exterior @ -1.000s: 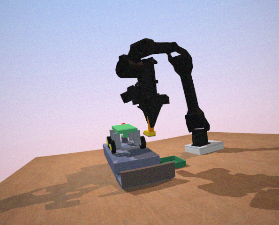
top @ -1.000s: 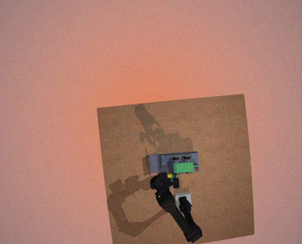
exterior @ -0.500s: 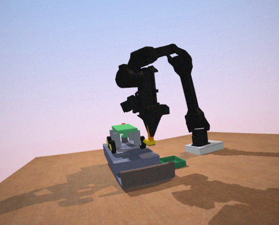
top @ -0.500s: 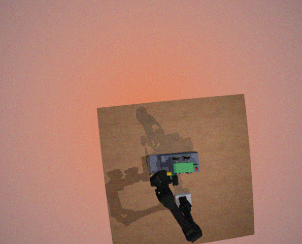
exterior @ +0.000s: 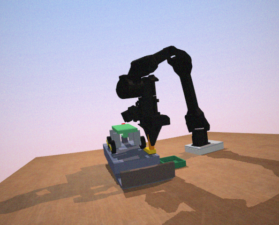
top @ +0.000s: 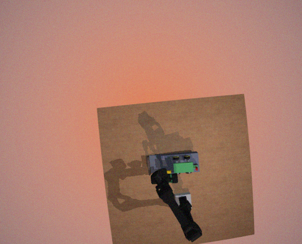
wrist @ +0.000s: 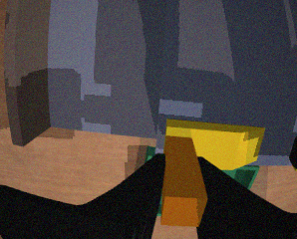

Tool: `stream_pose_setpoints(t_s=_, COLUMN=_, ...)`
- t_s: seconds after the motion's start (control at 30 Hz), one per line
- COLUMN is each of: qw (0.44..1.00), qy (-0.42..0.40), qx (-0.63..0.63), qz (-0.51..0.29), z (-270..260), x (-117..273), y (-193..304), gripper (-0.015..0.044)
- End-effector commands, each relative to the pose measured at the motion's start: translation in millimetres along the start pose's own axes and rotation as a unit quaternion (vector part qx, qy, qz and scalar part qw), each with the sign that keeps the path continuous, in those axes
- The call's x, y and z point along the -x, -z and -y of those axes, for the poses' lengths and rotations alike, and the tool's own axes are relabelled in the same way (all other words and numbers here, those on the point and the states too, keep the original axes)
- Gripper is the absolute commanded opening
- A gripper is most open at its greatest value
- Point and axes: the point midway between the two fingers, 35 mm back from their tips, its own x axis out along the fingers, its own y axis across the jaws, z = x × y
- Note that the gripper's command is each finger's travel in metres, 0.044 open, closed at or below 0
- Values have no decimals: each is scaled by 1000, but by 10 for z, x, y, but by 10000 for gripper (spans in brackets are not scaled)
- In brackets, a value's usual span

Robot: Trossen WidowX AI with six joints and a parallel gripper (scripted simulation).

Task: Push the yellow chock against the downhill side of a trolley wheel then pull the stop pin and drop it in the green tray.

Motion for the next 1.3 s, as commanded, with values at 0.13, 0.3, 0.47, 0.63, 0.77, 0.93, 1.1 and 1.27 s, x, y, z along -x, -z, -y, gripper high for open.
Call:
stream_pose_setpoints(t_s=0.13, qw=1000, qy=4, qx=1, qz=-2, z=39, x=-46, y=2, gripper=0)
stream_pose_setpoints(t_s=0.3, qw=1000, qy=5, qx=1, qz=-2, z=84, x=-36, y=1, gripper=0)
stream_pose_setpoints(t_s=0.47, qw=1000, qy=5, qx=1, qz=-2, z=117, x=-45, y=2, gripper=0)
stream_pose_setpoints(t_s=0.63, qw=1000, qy=5, qx=1, qz=-2, z=153, x=-54, y=2, gripper=0)
stream_pose_setpoints(t_s=0.77, qw=1000, qy=5, qx=1, qz=-2, z=180, x=-60, y=1, gripper=0)
stream_pose_setpoints(t_s=0.93, qw=1000, qy=5, qx=1, qz=-2, z=203, x=-62, y=1, gripper=0)
stream_pose_setpoints(t_s=1.1, qw=1000, qy=5, qx=1, qz=-2, z=225, x=-62, y=1, gripper=0)
stream_pose_setpoints(t_s=1.27, qw=1000, qy=5, qx=1, qz=-2, z=248, x=-61, y=0, gripper=0)
